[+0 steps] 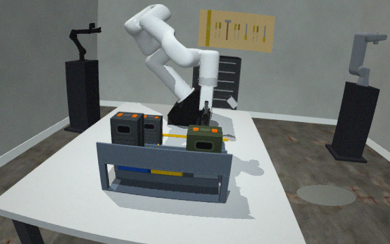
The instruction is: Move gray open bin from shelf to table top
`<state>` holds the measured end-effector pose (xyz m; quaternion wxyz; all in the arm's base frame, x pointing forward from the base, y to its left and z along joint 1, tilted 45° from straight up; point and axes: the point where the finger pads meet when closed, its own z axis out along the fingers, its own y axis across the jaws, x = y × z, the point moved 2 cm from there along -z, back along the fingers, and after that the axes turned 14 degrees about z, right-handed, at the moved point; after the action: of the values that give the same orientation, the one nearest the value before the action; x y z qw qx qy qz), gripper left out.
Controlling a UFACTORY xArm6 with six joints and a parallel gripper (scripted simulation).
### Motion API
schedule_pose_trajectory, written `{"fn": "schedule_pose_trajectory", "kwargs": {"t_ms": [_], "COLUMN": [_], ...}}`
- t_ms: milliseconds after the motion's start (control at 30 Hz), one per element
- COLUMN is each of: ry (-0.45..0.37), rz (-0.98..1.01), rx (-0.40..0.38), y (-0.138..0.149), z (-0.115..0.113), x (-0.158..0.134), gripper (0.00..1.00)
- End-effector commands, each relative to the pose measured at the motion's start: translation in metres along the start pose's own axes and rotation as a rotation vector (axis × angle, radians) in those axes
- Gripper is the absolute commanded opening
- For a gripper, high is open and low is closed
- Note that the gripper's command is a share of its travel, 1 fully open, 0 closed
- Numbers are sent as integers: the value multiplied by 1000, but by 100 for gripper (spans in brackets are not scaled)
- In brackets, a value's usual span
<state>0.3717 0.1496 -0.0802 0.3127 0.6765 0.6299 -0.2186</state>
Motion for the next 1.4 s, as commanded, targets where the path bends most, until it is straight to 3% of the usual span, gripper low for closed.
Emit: {"fn": "schedule_pose_trajectory", "kwargs": {"t_ms": [0, 433, 600, 1000, 1167, 1367], "ry": [5, 5, 5, 5, 5, 5], "rz": [4, 4, 4, 4, 4, 4], "rx": [-4, -4, -4, -4, -4, -4], "y": [27, 35, 72, 72, 122, 122], "z": [-10, -12, -23, -23, -38, -38], "x": [7, 9, 18, 18, 30, 30], "gripper": [33, 33, 33, 33, 33, 33]}}
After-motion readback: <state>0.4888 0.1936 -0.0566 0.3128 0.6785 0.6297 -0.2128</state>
